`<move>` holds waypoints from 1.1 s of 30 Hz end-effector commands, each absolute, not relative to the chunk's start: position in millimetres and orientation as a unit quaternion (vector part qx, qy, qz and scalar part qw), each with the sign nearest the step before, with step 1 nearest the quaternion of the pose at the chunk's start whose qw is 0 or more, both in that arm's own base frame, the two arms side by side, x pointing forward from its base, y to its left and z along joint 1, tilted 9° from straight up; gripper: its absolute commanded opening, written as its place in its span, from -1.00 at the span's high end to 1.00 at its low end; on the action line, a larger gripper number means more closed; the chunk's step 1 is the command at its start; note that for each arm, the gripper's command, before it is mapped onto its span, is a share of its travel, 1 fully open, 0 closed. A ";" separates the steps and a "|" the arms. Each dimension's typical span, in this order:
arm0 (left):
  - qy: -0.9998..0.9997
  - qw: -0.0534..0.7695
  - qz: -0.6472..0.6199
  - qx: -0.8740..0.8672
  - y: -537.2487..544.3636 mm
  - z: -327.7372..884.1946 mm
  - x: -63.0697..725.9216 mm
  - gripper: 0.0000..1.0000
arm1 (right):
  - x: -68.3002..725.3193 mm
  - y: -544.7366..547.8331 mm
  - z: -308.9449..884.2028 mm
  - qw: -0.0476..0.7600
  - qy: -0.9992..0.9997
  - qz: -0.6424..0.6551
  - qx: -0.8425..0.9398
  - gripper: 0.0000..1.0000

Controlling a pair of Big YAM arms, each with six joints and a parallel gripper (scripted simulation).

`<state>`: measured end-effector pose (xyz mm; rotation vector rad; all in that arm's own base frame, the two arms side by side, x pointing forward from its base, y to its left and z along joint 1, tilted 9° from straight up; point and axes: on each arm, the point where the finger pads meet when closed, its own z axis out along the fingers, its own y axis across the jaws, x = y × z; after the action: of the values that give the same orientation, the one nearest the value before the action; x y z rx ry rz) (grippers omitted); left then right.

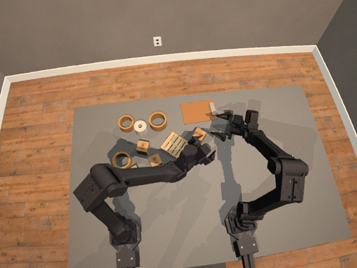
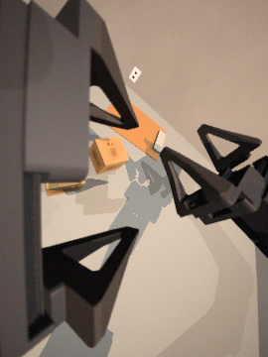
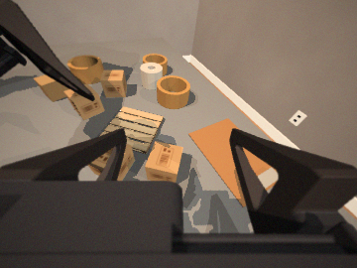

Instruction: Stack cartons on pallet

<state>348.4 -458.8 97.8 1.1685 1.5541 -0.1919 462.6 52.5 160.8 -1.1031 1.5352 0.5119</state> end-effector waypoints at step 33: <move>0.793 0.493 -0.061 0.351 -320.4 103.7 325.7 -1.00 | 456.0 17.2 203.1 0.522 0.805 0.136 -0.248 -1.00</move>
<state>323.1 -344.9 97.2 0.9524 1.8284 -0.1219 457.6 11.0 183.7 -0.7140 1.8862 0.2880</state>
